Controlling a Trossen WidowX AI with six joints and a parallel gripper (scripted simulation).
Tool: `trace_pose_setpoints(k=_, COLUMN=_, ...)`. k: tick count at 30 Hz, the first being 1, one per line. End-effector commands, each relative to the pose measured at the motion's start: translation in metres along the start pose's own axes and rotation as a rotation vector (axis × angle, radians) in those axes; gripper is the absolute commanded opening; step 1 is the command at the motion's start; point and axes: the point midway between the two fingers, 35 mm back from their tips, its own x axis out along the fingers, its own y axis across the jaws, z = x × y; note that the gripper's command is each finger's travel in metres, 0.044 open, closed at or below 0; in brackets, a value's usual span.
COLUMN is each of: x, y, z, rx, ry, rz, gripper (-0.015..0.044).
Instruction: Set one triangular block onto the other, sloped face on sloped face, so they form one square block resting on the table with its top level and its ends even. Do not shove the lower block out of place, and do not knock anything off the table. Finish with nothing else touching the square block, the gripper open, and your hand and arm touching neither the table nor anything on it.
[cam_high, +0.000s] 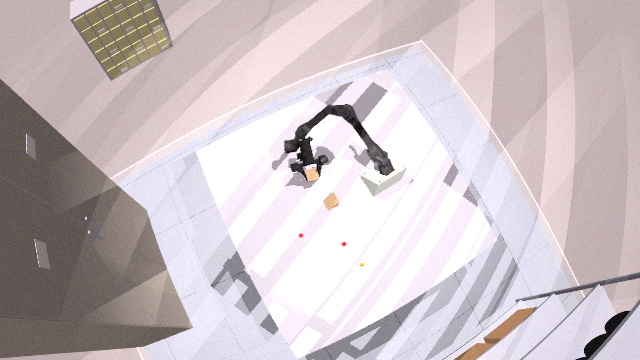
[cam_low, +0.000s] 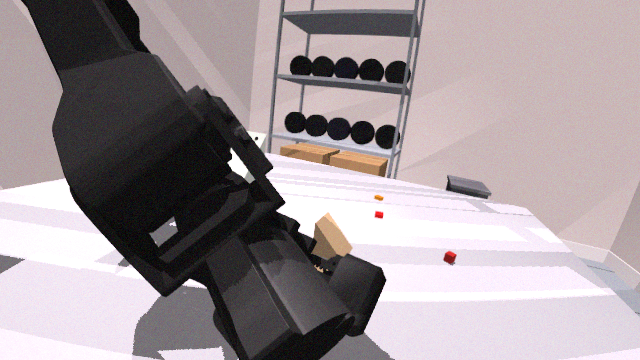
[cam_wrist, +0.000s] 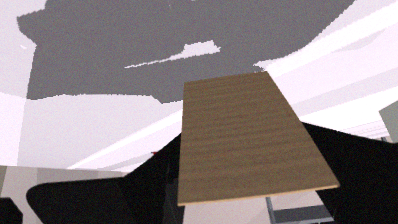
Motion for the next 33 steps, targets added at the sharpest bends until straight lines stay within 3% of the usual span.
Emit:
trace_pose_setpoints(k=1, x=0.0, y=0.0, z=-0.001, rx=0.0, ry=-0.005, rz=0.001, gripper=0.0184)
trace_pose_setpoints(k=11, x=0.0, y=0.0, z=-0.001, rx=0.0, ry=-0.005, rz=0.001, gripper=0.044)
trace_pose_setpoints(k=23, x=-0.002, y=0.001, z=-0.003, rx=0.0, ry=-0.005, rz=0.001, gripper=0.044)
trace_pose_setpoints(k=29, x=-0.06, y=0.001, z=-0.066, rx=-0.001, ry=0.003, rz=-0.001, gripper=0.044)
trace_pose_setpoints(k=33, x=-0.068, y=-0.001, z=-0.074, rx=-0.001, ry=0.004, rz=-0.001, gripper=0.044)
